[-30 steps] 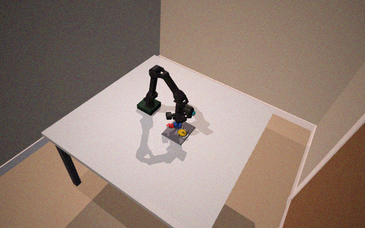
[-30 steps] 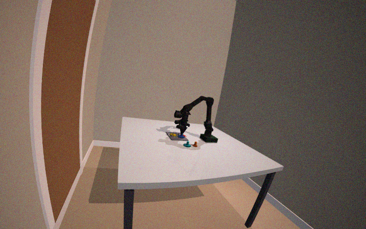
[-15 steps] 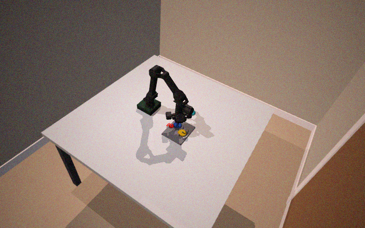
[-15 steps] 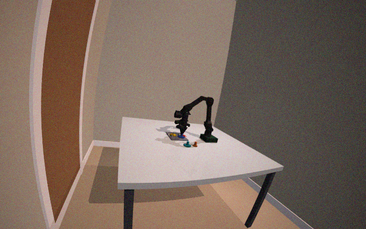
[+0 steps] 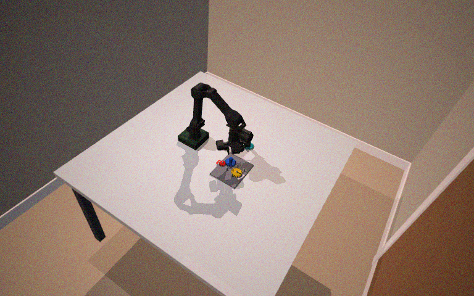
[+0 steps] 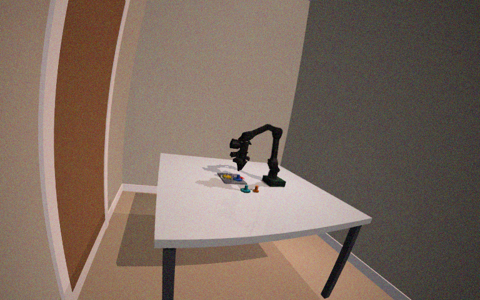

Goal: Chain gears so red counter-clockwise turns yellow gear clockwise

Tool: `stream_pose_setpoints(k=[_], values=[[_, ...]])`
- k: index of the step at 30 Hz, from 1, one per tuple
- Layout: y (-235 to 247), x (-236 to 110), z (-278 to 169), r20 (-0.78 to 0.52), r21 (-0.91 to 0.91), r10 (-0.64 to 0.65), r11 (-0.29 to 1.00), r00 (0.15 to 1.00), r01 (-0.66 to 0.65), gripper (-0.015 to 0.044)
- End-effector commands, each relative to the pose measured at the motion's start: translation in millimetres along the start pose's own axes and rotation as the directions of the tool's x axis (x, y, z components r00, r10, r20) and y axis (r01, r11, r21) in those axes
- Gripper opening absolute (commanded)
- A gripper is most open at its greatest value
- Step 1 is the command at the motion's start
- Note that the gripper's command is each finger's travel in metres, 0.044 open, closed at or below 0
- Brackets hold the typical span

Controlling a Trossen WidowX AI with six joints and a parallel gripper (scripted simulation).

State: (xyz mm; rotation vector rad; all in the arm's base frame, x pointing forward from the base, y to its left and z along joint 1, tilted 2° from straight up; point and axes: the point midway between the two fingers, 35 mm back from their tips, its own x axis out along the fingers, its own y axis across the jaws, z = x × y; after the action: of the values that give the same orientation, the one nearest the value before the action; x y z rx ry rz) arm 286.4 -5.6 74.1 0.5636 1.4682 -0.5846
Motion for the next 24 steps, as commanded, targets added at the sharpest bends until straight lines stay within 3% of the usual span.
stream_pose_setpoints(k=[1, 8, 16, 24], values=[[16.6, 2.6, -18.2, -0.008, -0.035, 0.006, 0.999, 1.000, -0.006, 0.0271], [66.3, 1.8, -92.4, -0.021, -0.117, 0.020, 0.993, 1.000, -0.023, 0.0440], [90.4, 2.0, -177.5, -0.023, -0.156, 0.002, 0.988, 1.000, -0.006, 0.0440], [91.7, 14.9, -178.4, -0.023, -0.157, 0.002, 0.988, 1.000, -0.005, 0.0440]])
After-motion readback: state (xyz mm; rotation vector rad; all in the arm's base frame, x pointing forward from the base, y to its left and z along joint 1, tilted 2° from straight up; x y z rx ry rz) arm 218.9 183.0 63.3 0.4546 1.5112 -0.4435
